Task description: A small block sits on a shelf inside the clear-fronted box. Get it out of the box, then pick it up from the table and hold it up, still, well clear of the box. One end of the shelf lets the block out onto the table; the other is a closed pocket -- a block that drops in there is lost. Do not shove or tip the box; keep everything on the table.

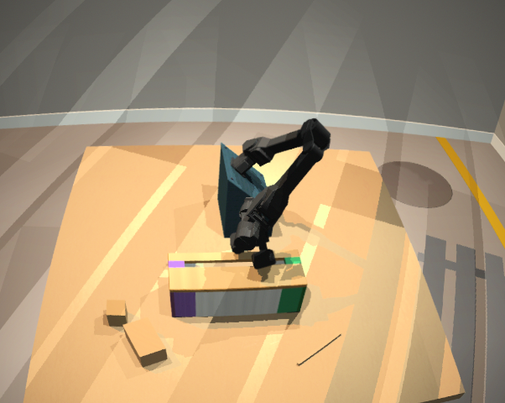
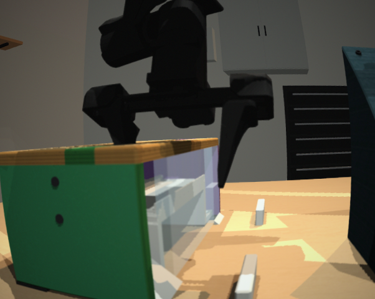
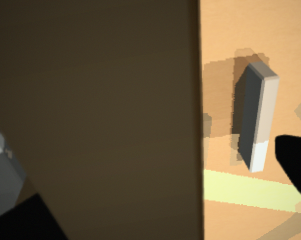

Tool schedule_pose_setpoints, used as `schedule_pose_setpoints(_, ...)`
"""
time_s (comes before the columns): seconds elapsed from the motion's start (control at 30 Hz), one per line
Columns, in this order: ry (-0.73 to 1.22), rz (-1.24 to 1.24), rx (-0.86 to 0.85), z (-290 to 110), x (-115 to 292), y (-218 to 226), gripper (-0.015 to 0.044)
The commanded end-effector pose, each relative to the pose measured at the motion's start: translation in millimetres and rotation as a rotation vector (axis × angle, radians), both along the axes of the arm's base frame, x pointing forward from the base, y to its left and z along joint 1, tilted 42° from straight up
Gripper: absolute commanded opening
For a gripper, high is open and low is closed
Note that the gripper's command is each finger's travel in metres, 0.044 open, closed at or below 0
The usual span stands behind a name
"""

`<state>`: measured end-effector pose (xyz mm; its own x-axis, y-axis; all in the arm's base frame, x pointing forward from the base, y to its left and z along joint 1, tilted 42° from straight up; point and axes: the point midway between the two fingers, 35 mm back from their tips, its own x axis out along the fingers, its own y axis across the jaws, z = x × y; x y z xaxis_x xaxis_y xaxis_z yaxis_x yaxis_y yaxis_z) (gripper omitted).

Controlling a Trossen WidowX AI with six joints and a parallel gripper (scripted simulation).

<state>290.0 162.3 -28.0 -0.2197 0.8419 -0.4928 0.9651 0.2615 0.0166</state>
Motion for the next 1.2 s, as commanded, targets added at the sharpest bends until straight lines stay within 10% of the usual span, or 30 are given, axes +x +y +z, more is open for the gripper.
schedule_pose_setpoints(0.0, 0.004, 0.000, 0.005, 3.3, -2.3, 4.1, 0.0400)
schedule_pose_setpoints(1.07, 0.002, -0.007, 0.003, 57.0, 5.6, -20.9, 0.0400)
schedule_pose_setpoints(1.17, -0.093, 0.071, -0.007, 66.5, -5.1, -16.0, 0.0321)
